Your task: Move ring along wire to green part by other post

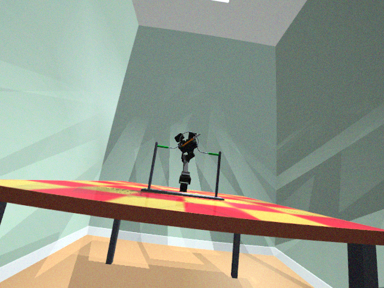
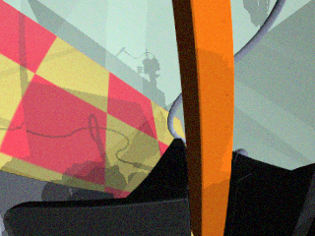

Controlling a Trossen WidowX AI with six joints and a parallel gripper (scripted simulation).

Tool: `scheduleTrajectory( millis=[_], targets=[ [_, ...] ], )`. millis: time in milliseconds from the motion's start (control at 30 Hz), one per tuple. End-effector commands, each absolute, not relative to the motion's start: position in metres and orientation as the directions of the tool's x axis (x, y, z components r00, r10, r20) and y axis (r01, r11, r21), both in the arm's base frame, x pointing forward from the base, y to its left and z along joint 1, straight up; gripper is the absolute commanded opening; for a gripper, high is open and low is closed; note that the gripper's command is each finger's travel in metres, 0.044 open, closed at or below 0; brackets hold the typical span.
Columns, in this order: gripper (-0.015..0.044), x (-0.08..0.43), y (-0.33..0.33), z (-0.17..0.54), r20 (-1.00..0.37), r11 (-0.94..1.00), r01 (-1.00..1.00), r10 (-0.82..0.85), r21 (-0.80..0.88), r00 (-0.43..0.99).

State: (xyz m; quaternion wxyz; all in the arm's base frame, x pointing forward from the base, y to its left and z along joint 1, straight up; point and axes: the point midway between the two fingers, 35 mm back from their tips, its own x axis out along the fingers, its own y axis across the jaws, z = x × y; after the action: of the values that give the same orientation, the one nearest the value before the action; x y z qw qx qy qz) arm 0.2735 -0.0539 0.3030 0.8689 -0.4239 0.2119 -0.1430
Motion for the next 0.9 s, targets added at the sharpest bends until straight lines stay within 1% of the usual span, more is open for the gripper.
scheduleTrajectory(
  millis=[0, 433, 867],
  targets=[
    [-0.015, 0.273, -0.057, 0.305, -0.21, 0.538, 0.074, -0.448, -0.84, 0.869],
    [-0.015, 0.274, -0.062, 0.315, -0.09, 0.338, 0.091, -0.484, -0.937, 0.871],
    [-0.015, 0.274, -0.066, 0.326, 0.031, 0.128, 0.108, -0.492, -0.986, 0.87]
  ],
)
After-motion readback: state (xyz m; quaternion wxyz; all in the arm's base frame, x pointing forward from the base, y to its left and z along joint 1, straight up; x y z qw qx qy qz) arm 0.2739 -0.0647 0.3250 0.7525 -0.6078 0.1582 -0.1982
